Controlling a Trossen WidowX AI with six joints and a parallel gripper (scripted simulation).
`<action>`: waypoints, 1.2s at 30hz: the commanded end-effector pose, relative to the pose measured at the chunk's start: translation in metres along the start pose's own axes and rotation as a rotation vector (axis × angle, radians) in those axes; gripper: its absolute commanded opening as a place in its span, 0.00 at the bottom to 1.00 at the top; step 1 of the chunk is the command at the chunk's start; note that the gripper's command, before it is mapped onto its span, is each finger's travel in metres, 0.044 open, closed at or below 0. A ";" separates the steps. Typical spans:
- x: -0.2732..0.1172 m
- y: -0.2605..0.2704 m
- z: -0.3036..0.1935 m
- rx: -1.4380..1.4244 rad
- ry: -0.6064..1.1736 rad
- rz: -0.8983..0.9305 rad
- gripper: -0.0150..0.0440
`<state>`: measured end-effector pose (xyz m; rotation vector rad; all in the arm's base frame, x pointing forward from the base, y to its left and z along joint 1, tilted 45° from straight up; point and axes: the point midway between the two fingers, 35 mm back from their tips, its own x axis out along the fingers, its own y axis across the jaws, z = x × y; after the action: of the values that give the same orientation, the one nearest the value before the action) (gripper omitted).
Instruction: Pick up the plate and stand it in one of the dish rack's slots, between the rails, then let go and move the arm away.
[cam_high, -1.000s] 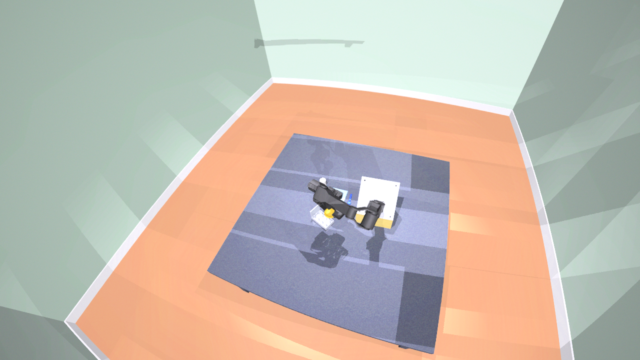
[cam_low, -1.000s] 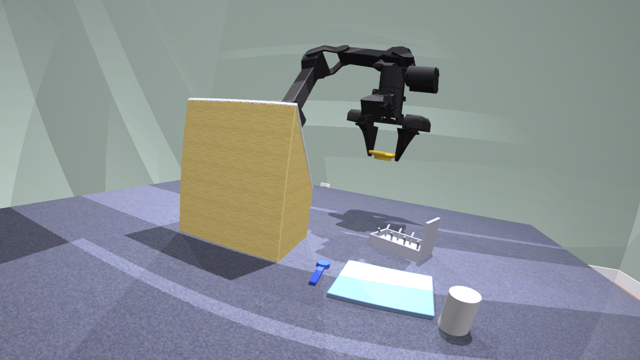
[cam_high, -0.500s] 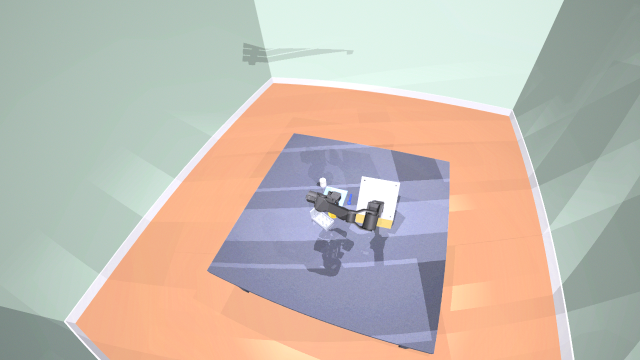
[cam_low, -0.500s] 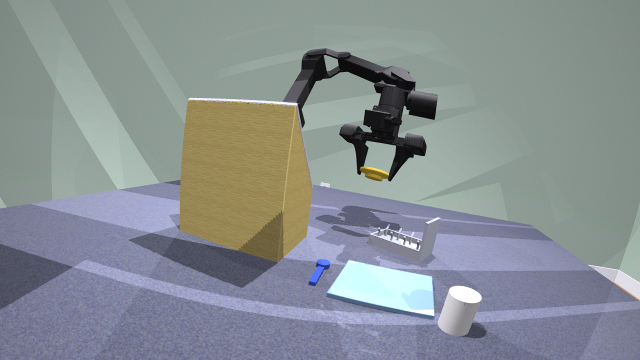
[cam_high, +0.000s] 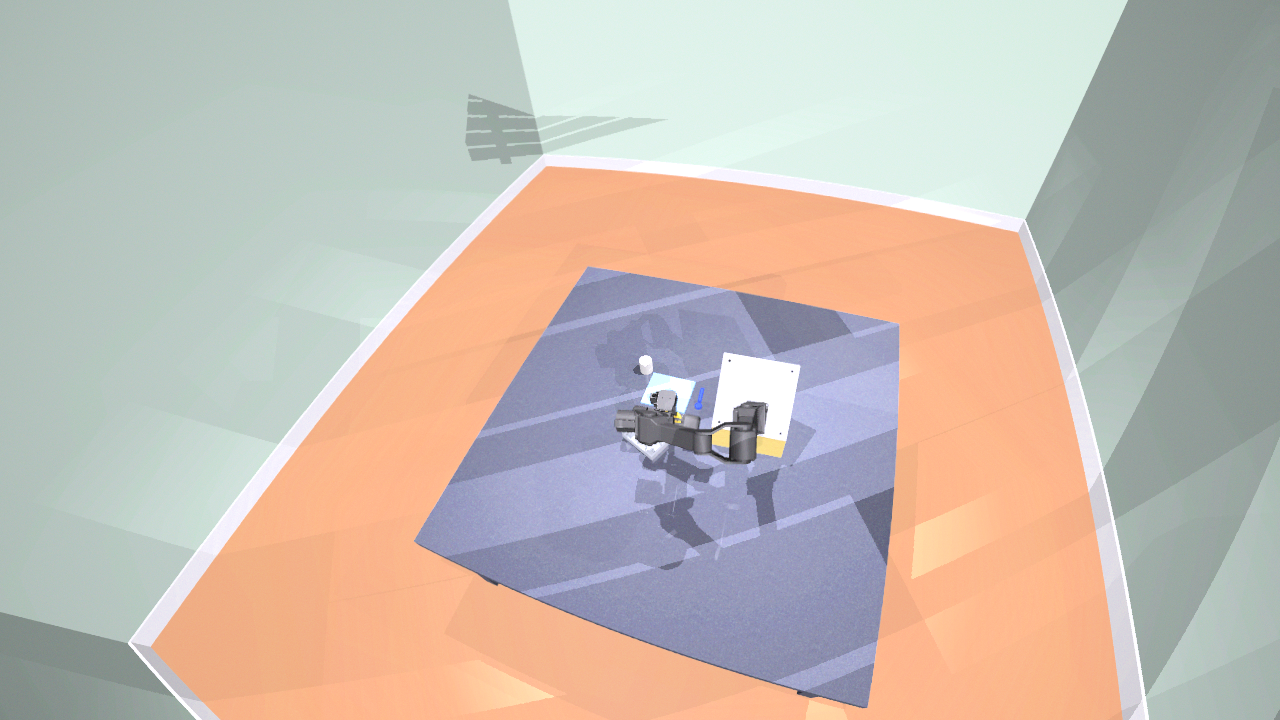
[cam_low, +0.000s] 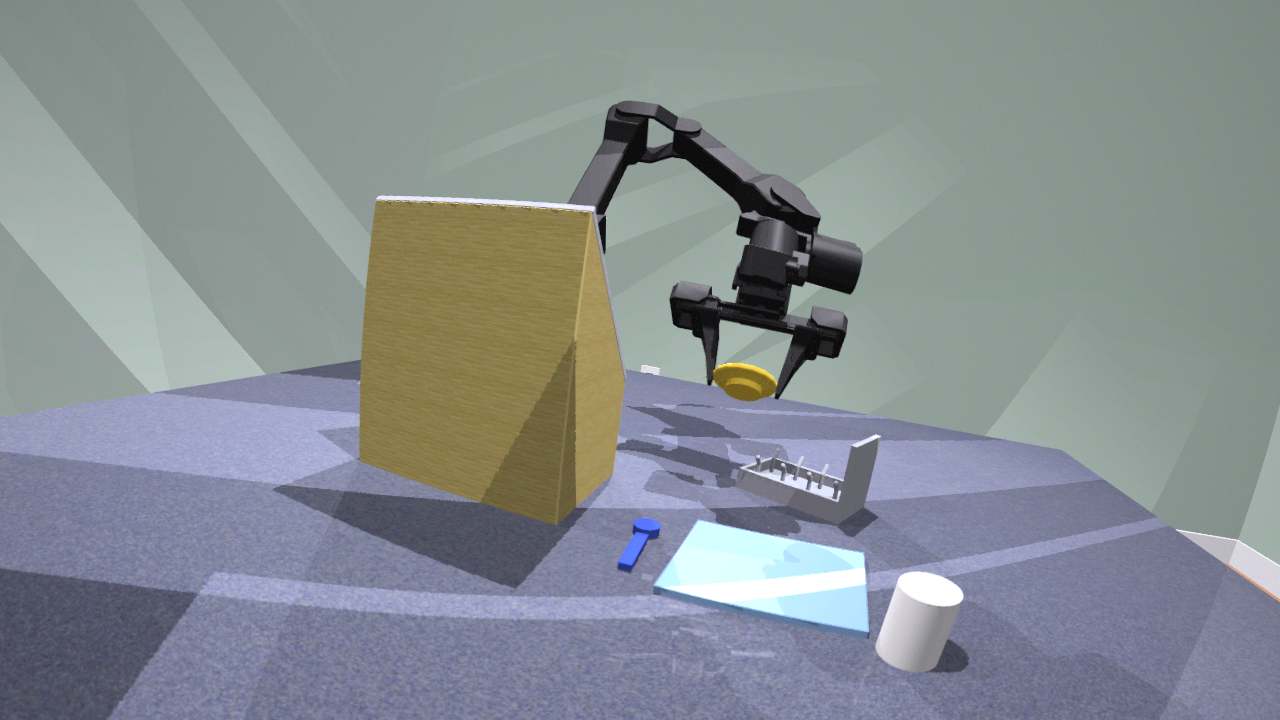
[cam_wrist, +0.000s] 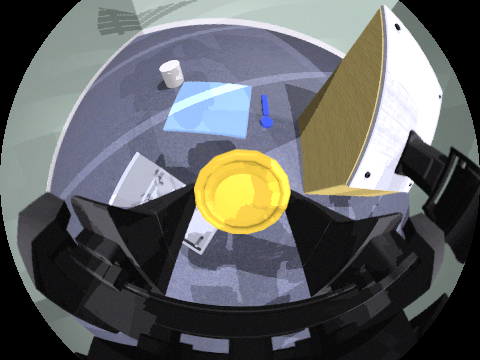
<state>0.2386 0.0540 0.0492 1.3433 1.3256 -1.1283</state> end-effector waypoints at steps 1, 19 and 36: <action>0.010 0.001 0.000 -0.062 -0.090 0.041 0.25; 0.030 0.012 -0.011 -0.305 -0.404 0.281 0.25; 0.026 0.015 -0.034 -0.464 -0.628 0.582 0.25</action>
<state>0.2562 0.0887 0.0266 0.8557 0.6805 -0.7239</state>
